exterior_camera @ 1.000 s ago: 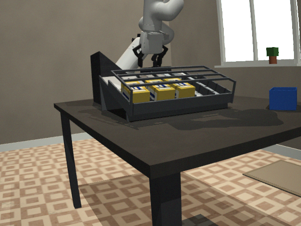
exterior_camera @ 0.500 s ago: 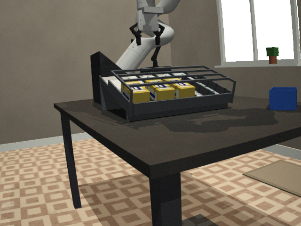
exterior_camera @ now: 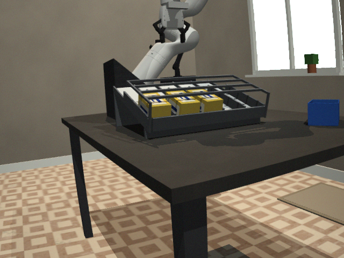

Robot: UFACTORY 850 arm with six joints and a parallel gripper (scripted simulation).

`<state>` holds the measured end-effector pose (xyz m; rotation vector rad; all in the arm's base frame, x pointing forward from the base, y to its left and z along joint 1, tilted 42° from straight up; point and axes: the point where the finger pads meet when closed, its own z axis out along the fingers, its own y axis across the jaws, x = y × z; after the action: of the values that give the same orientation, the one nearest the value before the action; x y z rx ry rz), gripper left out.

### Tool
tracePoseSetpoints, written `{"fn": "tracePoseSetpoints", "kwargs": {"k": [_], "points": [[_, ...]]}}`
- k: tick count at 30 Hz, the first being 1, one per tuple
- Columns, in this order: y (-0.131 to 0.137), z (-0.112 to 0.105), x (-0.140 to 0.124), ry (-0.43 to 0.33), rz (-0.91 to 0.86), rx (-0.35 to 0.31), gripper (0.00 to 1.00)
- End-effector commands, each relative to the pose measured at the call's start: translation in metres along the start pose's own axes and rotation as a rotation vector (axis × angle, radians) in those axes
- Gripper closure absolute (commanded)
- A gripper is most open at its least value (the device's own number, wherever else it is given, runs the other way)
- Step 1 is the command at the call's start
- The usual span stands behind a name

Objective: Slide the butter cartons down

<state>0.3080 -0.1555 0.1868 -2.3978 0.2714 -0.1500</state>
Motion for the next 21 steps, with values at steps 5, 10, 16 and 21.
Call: {"fn": "tracePoseSetpoints", "kwargs": {"k": [5,10,16,21], "points": [[-0.0010,-0.0022,-0.0011,0.001,0.000,-0.001,0.00],[-0.0010,-0.0022,-0.0011,0.001,0.000,-0.001,0.00],[-0.0010,-0.0022,-0.0011,0.001,0.000,-0.001,0.00],[-0.0010,-0.0022,-0.0011,0.001,0.000,-0.001,0.00]]}}
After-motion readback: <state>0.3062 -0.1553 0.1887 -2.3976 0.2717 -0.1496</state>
